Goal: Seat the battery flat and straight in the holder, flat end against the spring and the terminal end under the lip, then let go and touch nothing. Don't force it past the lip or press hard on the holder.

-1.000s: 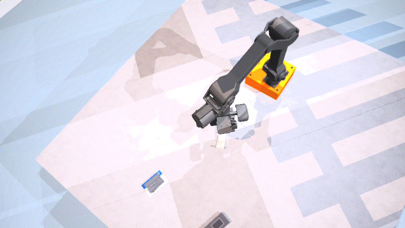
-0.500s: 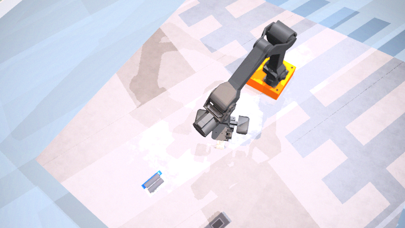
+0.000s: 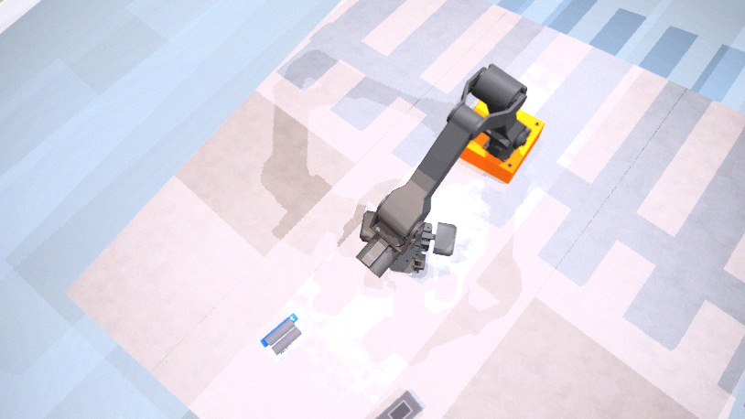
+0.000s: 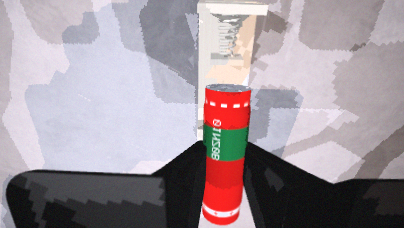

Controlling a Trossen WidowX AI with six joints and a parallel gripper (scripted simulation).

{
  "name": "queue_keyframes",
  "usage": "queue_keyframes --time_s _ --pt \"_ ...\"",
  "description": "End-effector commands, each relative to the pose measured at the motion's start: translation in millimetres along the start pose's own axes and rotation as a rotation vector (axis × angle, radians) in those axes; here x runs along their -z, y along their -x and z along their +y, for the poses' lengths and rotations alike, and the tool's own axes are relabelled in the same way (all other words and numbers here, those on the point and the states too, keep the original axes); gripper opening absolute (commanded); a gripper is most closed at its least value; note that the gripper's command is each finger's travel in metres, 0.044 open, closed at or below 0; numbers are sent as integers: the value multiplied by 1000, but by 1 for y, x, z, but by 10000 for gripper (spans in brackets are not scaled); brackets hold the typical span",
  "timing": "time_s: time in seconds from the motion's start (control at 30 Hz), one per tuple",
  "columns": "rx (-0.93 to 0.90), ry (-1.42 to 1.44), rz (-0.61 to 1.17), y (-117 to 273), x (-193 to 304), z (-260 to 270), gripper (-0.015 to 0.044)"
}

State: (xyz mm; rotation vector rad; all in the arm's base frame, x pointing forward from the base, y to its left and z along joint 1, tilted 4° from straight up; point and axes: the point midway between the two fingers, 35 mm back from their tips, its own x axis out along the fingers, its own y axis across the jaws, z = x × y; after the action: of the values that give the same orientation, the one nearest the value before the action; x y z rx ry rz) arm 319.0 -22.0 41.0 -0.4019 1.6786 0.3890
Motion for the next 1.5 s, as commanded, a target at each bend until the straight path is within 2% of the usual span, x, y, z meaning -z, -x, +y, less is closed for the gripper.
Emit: queue_keyframes --time_s 0.0,1.2,1.47 --pt "2 -1 33 -5 0 -1 62" --pt "-7 -3 280 -17 -13 -1 62" --pt "-7 -2 290 -18 -16 0 62"
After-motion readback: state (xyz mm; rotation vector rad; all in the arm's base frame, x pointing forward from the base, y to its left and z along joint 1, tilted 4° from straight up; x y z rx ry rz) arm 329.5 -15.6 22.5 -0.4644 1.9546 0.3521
